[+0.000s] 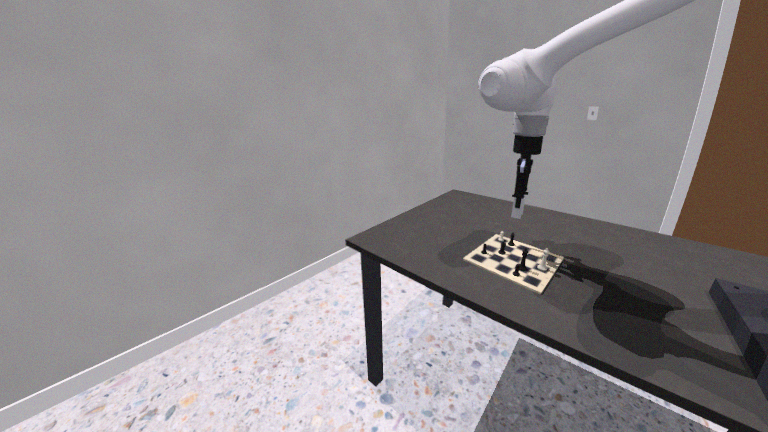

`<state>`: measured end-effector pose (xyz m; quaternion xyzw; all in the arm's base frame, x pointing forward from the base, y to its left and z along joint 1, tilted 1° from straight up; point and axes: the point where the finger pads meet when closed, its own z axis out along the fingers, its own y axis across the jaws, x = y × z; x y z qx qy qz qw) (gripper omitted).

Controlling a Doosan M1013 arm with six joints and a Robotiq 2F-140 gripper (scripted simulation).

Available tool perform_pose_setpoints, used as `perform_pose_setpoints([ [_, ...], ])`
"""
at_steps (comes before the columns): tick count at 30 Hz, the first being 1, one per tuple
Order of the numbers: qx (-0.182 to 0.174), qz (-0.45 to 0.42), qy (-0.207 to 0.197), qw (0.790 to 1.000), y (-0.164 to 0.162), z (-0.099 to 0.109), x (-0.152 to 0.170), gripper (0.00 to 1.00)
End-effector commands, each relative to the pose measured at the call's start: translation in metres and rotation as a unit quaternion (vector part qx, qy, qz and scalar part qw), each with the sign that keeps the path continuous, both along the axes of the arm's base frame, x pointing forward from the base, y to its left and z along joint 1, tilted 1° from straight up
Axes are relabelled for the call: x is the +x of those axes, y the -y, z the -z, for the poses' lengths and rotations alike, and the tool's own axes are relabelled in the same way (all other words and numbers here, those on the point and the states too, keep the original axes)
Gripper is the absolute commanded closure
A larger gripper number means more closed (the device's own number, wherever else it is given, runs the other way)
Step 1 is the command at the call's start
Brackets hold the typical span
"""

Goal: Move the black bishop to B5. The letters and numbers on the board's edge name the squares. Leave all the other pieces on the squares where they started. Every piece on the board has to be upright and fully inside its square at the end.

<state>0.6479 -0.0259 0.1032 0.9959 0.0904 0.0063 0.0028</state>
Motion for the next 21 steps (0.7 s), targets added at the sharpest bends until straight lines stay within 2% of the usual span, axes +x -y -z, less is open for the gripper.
perform_pose_setpoints([
  [1, -0.002, 0.0, 0.0, 1.0, 0.0, -0.001, 0.002, 0.78],
  [21, -0.002, 0.0, 0.0, 1.0, 0.0, 0.009, 0.002, 0.78],
])
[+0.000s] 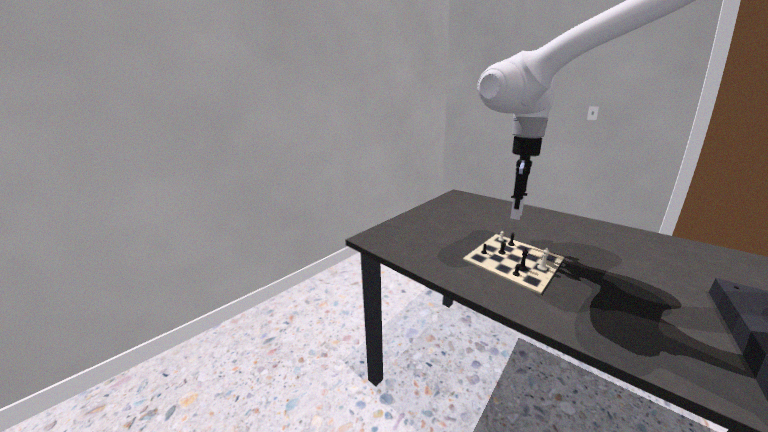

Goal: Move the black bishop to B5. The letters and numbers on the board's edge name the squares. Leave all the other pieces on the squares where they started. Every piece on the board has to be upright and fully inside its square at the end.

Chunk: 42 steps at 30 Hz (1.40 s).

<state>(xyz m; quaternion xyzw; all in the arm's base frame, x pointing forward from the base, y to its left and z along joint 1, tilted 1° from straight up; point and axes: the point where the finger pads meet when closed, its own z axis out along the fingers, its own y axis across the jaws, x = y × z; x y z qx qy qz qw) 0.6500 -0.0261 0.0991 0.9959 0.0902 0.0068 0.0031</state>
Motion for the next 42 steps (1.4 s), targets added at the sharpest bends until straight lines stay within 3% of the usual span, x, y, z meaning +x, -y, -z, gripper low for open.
perform_pose_setpoints([
  [1, -0.002, 0.0, 0.0, 1.0, -0.001, 0.006, 0.0, 0.78],
  [22, -0.002, 0.0, 0.0, 1.0, -0.001, 0.035, 0.001, 0.78],
  [42, -0.002, 0.0, 0.0, 1.0, -0.001, 0.046, 0.001, 0.78],
])
